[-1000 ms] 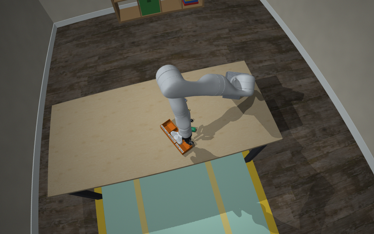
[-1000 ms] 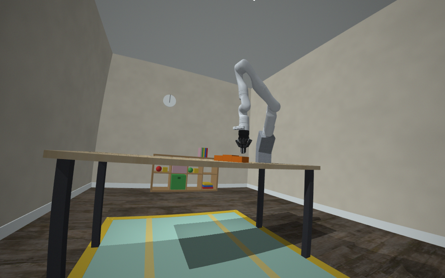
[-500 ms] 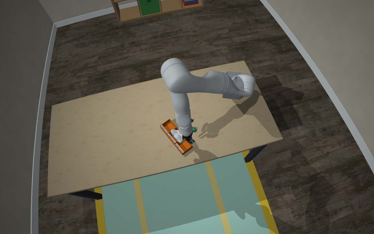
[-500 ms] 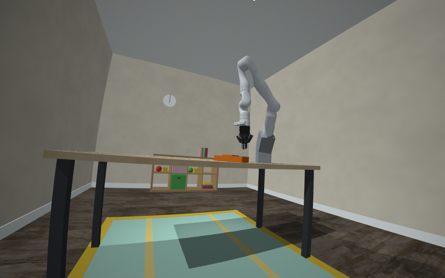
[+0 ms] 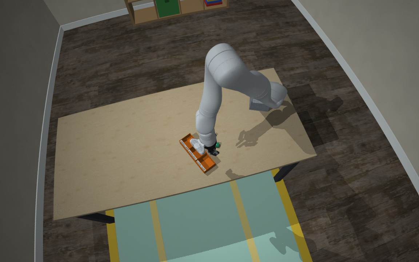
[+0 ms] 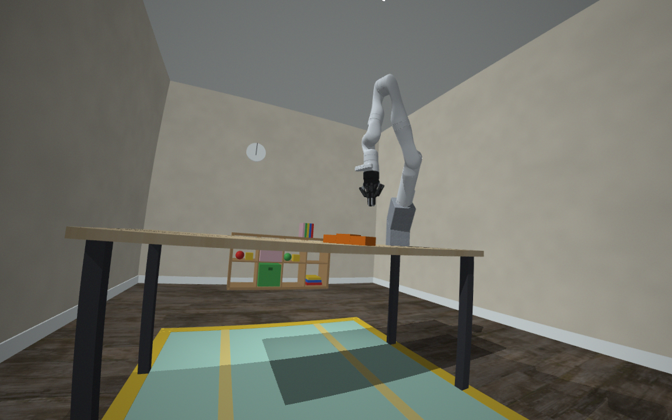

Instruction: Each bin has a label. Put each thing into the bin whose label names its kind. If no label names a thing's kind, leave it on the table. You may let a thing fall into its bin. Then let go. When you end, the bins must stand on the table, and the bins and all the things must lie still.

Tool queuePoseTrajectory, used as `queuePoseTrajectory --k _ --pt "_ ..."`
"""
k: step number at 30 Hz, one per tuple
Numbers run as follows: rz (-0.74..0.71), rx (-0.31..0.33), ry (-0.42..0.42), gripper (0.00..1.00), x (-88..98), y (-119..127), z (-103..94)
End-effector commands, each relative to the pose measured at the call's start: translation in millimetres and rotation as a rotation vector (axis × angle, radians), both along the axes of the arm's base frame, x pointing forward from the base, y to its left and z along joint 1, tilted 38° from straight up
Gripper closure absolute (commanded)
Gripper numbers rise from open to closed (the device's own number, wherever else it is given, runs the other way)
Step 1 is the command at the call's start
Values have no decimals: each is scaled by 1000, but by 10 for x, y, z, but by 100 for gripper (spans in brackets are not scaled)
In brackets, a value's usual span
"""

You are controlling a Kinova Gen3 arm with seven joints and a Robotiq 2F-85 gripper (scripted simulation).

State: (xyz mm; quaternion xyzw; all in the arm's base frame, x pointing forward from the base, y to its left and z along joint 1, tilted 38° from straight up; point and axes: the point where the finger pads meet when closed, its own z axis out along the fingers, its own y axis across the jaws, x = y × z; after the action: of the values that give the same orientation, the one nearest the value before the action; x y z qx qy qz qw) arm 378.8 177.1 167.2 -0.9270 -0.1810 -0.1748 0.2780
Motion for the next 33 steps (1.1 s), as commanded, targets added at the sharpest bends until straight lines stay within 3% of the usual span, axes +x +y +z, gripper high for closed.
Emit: queuePoseTrajectory --k 1,15,16,18,20,33 --pt "-49 -16 -24 91 105 -244 111" --pt "-49 -16 -24 91 105 -244 111" --pt "-89 -4 5 71 98 -290 42" --pt "-167 21 61 71 86 -383 -96" --pt "-167 21 61 71 86 -383 -96" --pt "-677 182 431 71 9 -981 -996"
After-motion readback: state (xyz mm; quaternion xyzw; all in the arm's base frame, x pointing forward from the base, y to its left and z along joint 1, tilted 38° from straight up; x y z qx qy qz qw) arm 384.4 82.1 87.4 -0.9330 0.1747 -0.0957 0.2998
